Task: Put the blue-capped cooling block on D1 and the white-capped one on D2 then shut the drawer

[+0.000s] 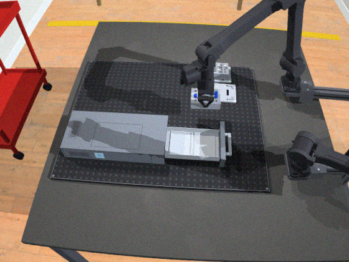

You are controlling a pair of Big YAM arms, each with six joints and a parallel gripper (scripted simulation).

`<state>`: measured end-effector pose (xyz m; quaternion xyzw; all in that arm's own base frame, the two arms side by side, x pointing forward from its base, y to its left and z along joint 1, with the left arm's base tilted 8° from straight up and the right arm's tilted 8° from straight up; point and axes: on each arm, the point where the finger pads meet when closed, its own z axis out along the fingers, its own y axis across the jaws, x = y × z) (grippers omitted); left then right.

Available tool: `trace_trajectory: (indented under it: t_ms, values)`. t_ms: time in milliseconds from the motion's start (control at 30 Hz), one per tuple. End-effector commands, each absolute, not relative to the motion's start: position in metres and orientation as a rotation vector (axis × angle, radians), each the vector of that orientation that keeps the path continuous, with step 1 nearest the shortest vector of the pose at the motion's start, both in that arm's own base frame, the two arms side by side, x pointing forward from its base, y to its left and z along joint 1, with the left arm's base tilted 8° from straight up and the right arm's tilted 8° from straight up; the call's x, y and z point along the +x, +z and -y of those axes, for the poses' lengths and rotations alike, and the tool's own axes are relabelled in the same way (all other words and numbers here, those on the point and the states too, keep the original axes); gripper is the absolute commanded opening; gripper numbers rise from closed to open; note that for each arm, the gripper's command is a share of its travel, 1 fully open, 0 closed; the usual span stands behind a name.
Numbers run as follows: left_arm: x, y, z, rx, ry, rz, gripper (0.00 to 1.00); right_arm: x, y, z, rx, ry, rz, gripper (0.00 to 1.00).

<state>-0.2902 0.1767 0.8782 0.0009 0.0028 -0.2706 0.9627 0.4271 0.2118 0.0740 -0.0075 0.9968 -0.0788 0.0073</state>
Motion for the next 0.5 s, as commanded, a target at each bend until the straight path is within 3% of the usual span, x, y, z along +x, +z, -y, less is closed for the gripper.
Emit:
trace_trajectory:
  t_ms: [0,467]
  values:
    - [-0.272,0.886,-0.163,0.012,-0.540,-0.039,0.00,0.435,0.123,-0.204,-0.009,-0.157,-3.016,0.00]
    - [-0.272,0.886,-0.163,0.012,-0.540,-0.039,0.00,0.429,0.147,-0.178,-0.010,-0.164,-3.024,0.00]
